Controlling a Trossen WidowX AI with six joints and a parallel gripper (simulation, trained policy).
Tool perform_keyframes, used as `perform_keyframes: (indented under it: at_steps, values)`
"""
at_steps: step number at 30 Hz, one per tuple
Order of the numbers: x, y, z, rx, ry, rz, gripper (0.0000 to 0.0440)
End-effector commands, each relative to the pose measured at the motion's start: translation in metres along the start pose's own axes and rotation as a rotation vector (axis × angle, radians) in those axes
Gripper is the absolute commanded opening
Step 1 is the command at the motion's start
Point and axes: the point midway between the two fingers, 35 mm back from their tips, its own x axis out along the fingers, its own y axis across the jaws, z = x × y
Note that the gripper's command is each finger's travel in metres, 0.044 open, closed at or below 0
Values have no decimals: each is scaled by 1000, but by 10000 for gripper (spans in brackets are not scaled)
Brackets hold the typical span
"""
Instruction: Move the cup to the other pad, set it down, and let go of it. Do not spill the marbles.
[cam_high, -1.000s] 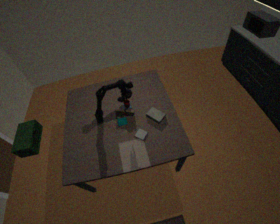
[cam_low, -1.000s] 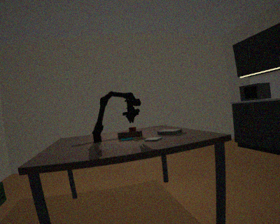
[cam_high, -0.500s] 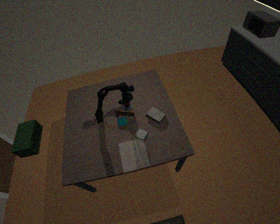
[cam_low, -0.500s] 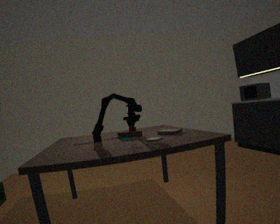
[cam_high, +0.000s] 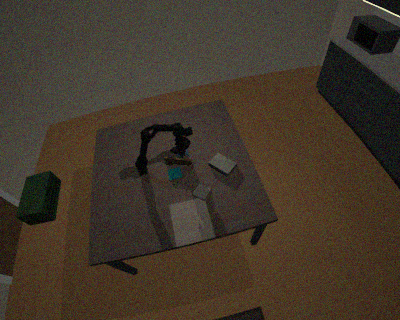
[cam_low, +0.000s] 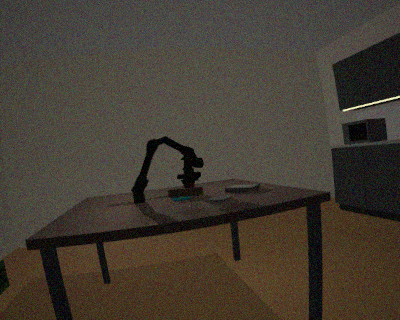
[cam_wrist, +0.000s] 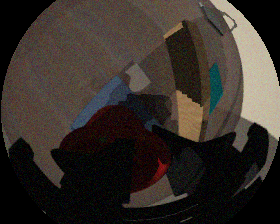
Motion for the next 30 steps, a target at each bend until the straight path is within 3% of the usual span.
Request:
perform_keyframes:
  at_steps: [1, 4, 17, 30]
  values:
    - [7, -2, 0, -29, -2, -11, 35]
    - [6, -4, 1, -41, -10, -10, 0]
    - [-18, -12, 3, -14, -25, 23, 0]
    - [-61, -36, 9, 95, -37, 84, 9]
